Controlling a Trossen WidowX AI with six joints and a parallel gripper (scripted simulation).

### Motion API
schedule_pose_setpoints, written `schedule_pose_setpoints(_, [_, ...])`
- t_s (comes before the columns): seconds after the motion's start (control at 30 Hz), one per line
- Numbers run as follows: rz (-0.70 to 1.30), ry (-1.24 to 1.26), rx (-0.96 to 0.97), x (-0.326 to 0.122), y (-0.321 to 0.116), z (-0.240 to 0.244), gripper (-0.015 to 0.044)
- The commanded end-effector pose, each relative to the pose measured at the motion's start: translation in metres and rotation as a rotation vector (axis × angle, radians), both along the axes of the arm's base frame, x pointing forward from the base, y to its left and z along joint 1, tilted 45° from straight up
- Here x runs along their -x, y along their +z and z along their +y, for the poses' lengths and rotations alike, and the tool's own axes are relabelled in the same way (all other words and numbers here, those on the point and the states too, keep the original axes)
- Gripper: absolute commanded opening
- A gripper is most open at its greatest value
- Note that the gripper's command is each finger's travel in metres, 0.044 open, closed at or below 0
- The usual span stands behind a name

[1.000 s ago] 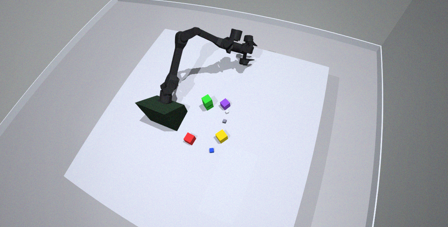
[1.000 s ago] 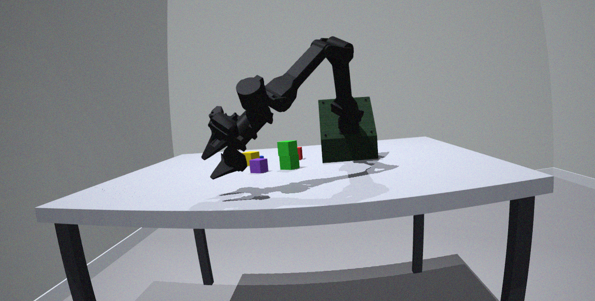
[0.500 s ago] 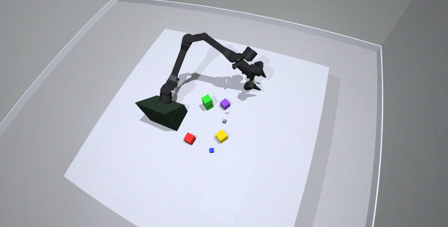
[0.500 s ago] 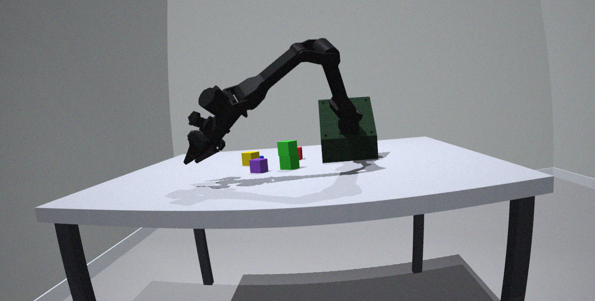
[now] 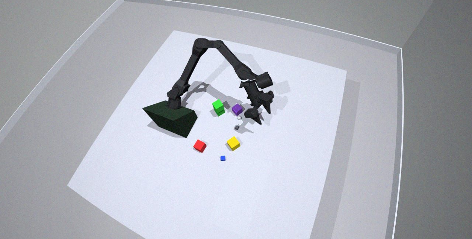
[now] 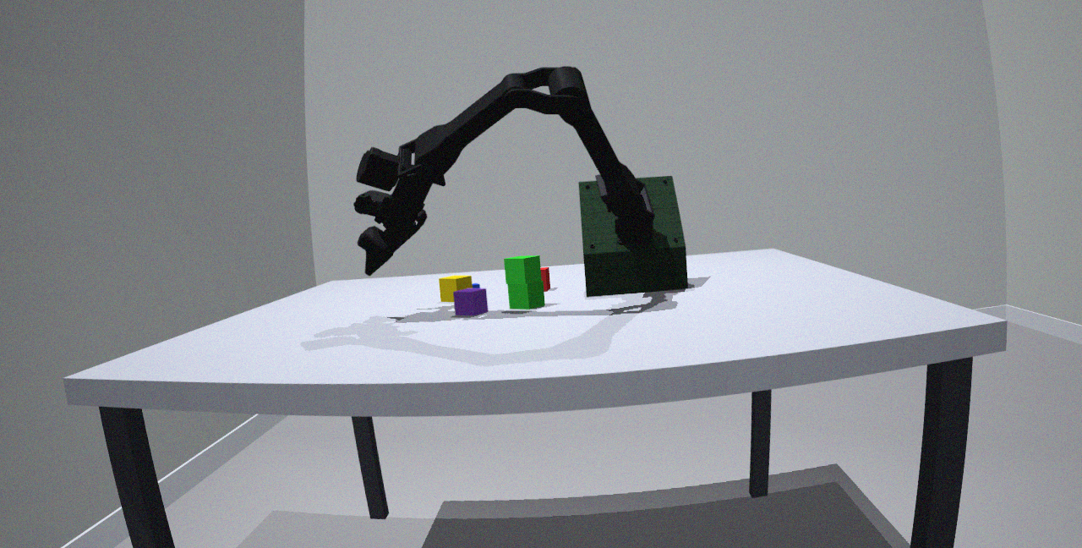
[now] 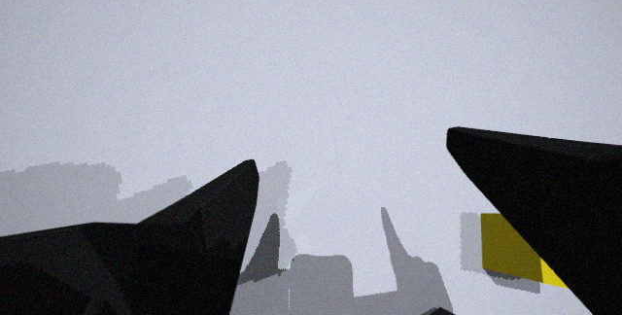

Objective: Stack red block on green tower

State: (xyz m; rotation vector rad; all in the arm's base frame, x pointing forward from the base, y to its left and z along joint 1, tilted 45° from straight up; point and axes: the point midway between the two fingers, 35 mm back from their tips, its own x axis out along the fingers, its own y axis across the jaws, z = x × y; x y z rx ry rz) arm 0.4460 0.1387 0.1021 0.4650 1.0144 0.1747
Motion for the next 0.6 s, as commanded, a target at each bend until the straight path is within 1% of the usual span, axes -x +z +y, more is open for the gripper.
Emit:
schedule_pose_setpoints(0.0, [0.095, 0.038, 0.068, 0.01, -0.035, -0.041, 0.044])
schedule_pose_setpoints(0.27, [0.262, 0.119, 0.137, 0.042, -0.088, -0.119, 0.044])
schedule_pose_setpoints(0.57, [0.423, 0.235, 0.083, 0.098, -0.13, -0.181, 0.044])
